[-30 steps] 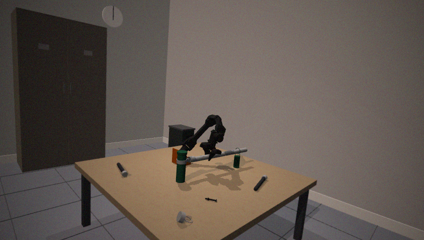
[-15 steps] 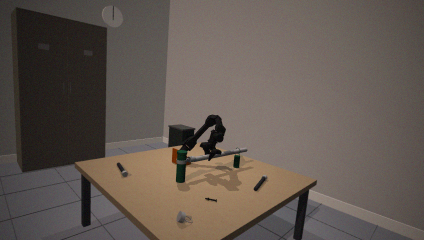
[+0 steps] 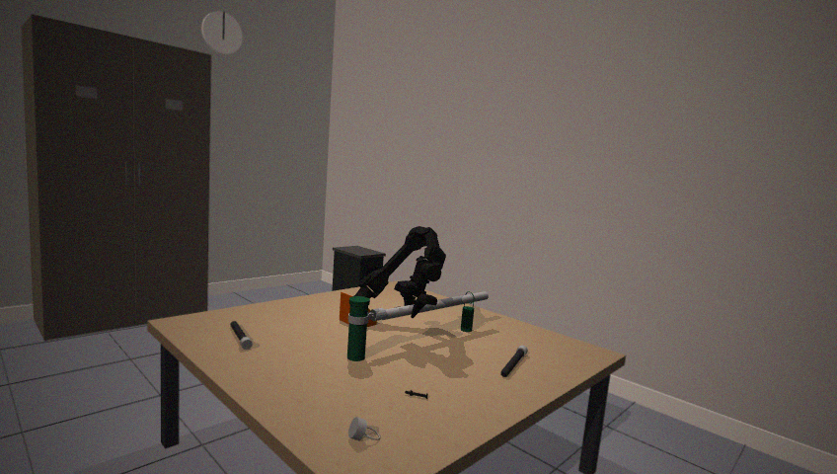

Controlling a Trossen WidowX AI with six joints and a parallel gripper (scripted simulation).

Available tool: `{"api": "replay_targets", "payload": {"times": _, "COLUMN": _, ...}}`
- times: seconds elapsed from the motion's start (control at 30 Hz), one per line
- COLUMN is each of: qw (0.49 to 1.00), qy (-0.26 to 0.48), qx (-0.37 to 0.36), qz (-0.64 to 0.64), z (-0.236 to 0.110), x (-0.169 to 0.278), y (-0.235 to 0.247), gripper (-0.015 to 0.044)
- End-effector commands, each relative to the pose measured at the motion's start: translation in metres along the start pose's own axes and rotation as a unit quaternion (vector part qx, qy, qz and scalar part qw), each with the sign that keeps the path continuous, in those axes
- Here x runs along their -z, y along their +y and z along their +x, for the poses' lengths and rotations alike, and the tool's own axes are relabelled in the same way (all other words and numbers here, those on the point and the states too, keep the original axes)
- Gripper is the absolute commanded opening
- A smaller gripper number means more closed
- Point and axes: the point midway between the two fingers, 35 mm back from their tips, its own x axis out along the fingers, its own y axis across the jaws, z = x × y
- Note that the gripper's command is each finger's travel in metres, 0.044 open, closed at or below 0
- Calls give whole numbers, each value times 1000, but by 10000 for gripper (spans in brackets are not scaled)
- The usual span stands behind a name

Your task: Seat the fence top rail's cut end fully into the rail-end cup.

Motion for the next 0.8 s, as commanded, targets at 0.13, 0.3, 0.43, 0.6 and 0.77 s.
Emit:
{"api": "replay_targets", "payload": {"times": 0.13, "qw": 1000, "qy": -6, "qx": -4, "qz": -1, "z": -3, "x": -5, "y": 1, "gripper": 0}}
{"api": "replay_targets", "payload": {"times": 0.3, "qw": 1000, "qy": -6, "qx": -4, "qz": -1, "z": -3, "x": -6, "y": 1, "gripper": 0}}
{"api": "replay_targets", "payload": {"times": 0.43, "qw": 1000, "qy": -6, "qx": -4, "qz": -1, "z": -3, "x": -6, "y": 2, "gripper": 0}}
{"api": "replay_targets", "payload": {"times": 0.6, "qw": 1000, "qy": -4, "qx": -2, "qz": -1, "z": -2, "x": -5, "y": 1, "gripper": 0}}
{"api": "replay_targets", "payload": {"times": 0.77, "qw": 1000, "qy": 1, "qx": 2, "qz": -1, "z": 0, "x": 0, "y": 0, "gripper": 0}}
